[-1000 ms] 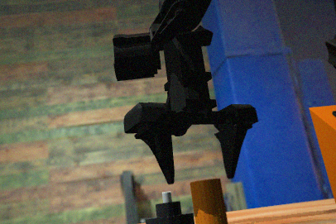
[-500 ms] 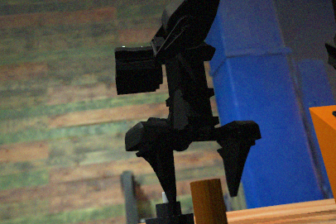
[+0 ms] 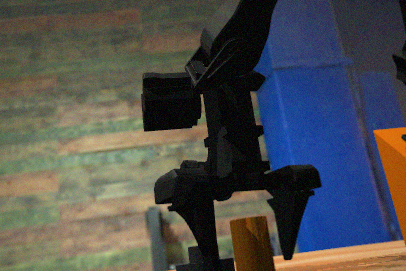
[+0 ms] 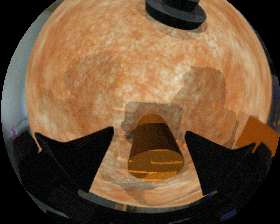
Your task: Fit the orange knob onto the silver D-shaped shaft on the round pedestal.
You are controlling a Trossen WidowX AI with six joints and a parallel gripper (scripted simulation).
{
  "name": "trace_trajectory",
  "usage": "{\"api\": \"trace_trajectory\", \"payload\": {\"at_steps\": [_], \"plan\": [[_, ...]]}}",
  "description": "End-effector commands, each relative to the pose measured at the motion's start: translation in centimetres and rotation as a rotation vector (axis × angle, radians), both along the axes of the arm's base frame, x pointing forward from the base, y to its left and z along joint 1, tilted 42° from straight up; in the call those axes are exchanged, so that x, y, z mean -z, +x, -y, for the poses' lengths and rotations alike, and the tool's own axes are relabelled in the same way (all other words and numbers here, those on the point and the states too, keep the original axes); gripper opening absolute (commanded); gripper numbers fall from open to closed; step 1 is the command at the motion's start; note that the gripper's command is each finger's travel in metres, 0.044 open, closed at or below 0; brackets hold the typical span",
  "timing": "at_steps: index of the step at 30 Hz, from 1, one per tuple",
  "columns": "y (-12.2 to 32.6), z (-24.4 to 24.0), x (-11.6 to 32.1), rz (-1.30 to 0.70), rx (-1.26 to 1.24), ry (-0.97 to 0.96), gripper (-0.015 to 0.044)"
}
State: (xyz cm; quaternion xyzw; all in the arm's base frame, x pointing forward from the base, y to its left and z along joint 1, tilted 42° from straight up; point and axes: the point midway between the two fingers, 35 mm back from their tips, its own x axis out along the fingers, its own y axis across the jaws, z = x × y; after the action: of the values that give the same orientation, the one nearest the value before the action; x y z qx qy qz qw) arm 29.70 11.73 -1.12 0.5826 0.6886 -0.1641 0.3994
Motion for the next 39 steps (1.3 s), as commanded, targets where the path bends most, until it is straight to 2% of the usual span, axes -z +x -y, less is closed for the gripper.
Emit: {"api": "trace_trajectory", "payload": {"at_steps": [1,10,17,22,39], "plan": [[-0.3,-0.2,0.3,-0.007,0.004,0.004,0.0414],[-0.3,-0.2,0.3,-0.007,0.004,0.004,0.0177],[-0.3,-0.2,0.3,-0.007,0.004,0.004,0.0131],[-0.3,0.0,0.4,0.007,-0.007,-0.019,0.0],[0.4,3.6,-2.5,0.01,-0.013,-0.045,0.0]]}}
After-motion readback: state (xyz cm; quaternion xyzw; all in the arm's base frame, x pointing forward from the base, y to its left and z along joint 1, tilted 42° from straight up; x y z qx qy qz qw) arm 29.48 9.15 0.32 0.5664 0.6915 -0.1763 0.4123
